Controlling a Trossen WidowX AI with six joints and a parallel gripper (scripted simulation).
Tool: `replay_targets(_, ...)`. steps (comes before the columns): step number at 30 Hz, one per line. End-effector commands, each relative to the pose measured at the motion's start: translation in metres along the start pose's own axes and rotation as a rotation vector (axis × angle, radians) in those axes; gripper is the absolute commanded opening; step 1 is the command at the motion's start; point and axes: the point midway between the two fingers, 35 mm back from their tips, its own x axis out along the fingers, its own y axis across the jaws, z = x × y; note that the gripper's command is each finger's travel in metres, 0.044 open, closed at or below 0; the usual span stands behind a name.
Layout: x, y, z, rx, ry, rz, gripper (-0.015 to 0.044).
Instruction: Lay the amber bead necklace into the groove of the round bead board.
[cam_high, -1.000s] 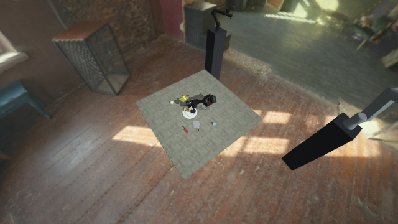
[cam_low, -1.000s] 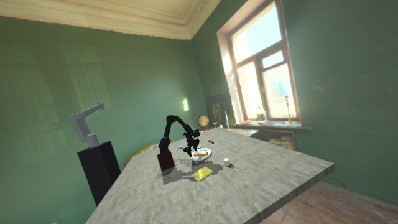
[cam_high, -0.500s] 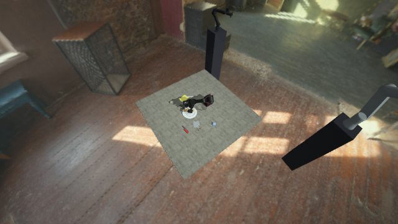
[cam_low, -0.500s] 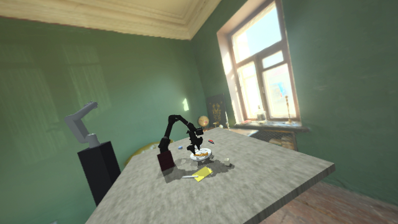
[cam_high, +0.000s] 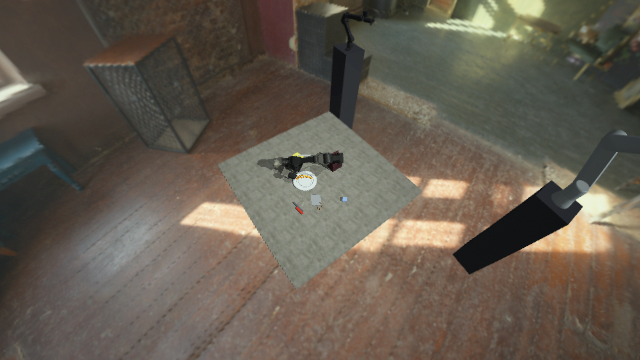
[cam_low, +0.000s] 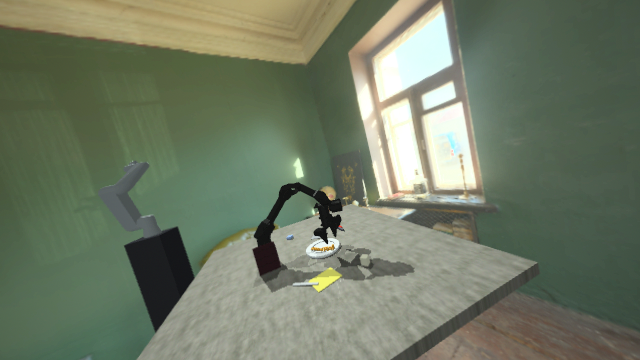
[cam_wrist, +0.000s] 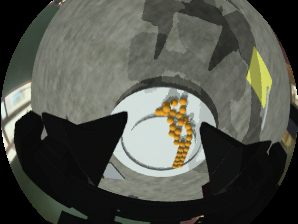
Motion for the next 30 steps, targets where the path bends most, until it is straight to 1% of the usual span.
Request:
replay_targets(1, 0.002, -0.001, 0.004, 0.019, 0.004, -0.008, 0.0380)
replay_targets(5, 0.016, -0.001, 0.004, 0.019, 0.005, -0.008, 0.0380)
replay_targets(6, 0.016, -0.001, 0.004, 0.019, 0.005, -0.008, 0.0380)
replay_targets(7, 0.008, 0.001, 0.004, 0.008, -0.003, -0.003, 0.0380)
replay_targets(10, 0.009, 0.001, 0.004, 0.008, -0.003, -0.004, 0.0380)
replay_targets(30, 0.040, -0.001, 0.004, 0.019, 0.006, -0.007, 0.0380)
